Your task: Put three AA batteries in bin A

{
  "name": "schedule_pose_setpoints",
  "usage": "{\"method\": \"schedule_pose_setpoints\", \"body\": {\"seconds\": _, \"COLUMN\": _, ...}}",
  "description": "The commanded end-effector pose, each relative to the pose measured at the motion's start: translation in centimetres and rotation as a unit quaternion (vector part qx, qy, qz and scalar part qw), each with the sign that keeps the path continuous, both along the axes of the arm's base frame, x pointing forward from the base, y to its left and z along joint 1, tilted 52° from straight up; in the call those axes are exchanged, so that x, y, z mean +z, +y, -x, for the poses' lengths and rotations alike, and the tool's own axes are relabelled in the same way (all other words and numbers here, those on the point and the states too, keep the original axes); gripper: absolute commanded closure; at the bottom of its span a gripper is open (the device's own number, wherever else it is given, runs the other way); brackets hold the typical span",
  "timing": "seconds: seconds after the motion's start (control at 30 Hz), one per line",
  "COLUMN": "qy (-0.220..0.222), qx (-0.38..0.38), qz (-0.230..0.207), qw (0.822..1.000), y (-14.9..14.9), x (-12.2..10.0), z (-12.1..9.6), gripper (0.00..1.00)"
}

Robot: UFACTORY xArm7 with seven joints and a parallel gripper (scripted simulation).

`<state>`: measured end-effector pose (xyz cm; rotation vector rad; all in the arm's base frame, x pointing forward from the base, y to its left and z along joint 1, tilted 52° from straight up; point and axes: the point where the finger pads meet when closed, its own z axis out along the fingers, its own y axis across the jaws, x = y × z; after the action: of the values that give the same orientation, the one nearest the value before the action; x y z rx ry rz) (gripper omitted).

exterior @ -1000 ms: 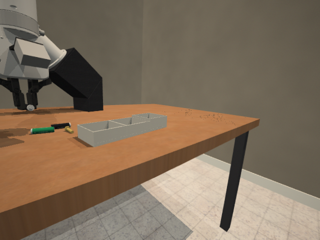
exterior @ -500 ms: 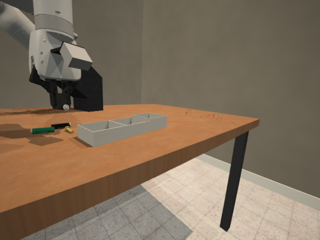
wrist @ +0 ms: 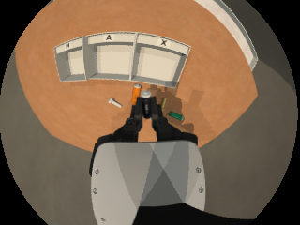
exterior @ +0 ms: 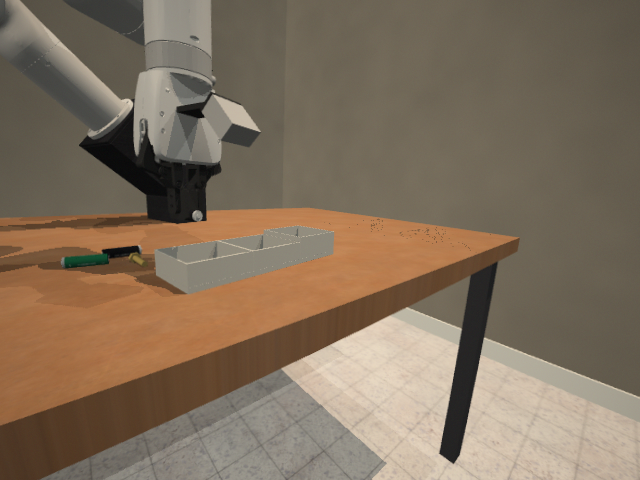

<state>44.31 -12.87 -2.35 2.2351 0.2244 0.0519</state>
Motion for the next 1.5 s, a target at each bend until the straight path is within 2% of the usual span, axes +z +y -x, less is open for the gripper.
{"method": "schedule_pose_setpoints", "body": {"seconds": 0.0, "qy": 0.019, "qx": 0.015, "qz": 0.004, "qw": 1.0, "y": 0.9, "x": -1.1, "z": -1.4, "gripper": 1.0}}
{"method": "schedule_pose_setpoints", "body": {"seconds": 0.1, "qy": 0.069, "qx": 0.055, "qz": 0.011, "qw": 0.996, "y": 1.9, "x": -2.1, "z": -2.5, "gripper": 1.0}}
{"method": "schedule_pose_setpoints", "body": {"seconds": 0.23, "qy": 0.085, "qx": 0.069, "qz": 0.014, "qw": 0.994, "y": 2.6, "x": -2.8, "z": -3.3, "gripper": 1.0}}
{"method": "schedule_pose_setpoints", "body": {"seconds": 0.27, "qy": 0.114, "qx": 0.093, "qz": 0.018, "qw": 0.989, "y": 2.9, "x": -3.1, "z": -3.6, "gripper": 1.0}}
{"method": "schedule_pose_setpoints", "body": {"seconds": 0.47, "qy": 0.169, "qx": 0.141, "qz": 0.027, "qw": 0.975, "y": 4.9, "x": -5.2, "z": -5.8, "gripper": 1.0}}
{"method": "schedule_pose_setpoints", "body": {"seconds": 0.73, "qy": 0.244, "qx": 0.208, "qz": 0.04, "qw": 0.946, "y": 5.0, "x": -5.3, "z": -6.0, "gripper": 1.0}}
{"method": "schedule_pose_setpoints", "body": {"seconds": 0.8, "qy": 0.244, "qx": 0.208, "qz": 0.04, "qw": 0.946, "y": 5.0, "x": -5.3, "z": -6.0, "gripper": 1.0}}
{"method": "schedule_pose_setpoints", "body": {"seconds": 0.83, "qy": 0.272, "qx": 0.229, "qz": 0.045, "qw": 0.934, "y": 5.0, "x": -5.3, "z": -6.0, "gripper": 1.0}}
{"method": "schedule_pose_setpoints", "body": {"seconds": 1.03, "qy": 0.323, "qx": 0.271, "qz": 0.054, "qw": 0.905, "y": 5.0, "x": -5.3, "z": -6.0, "gripper": 1.0}}
{"method": "schedule_pose_setpoints", "body": {"seconds": 1.3, "qy": 0.396, "qx": 0.327, "qz": 0.065, "qw": 0.856, "y": 5.0, "x": -5.3, "z": -5.9, "gripper": 1.0}}
{"method": "schedule_pose_setpoints", "body": {"seconds": 1.37, "qy": 0.396, "qx": 0.327, "qz": 0.065, "qw": 0.856, "y": 5.0, "x": -5.3, "z": -5.9, "gripper": 1.0}}
{"method": "schedule_pose_setpoints", "body": {"seconds": 1.4, "qy": 0.421, "qx": 0.346, "qz": 0.069, "qw": 0.836, "y": 5.0, "x": -5.3, "z": -5.9, "gripper": 1.0}}
{"method": "schedule_pose_setpoints", "body": {"seconds": 1.47, "qy": 0.435, "qx": 0.356, "qz": 0.07, "qw": 0.824, "y": 5.0, "x": -5.3, "z": -5.9, "gripper": 1.0}}
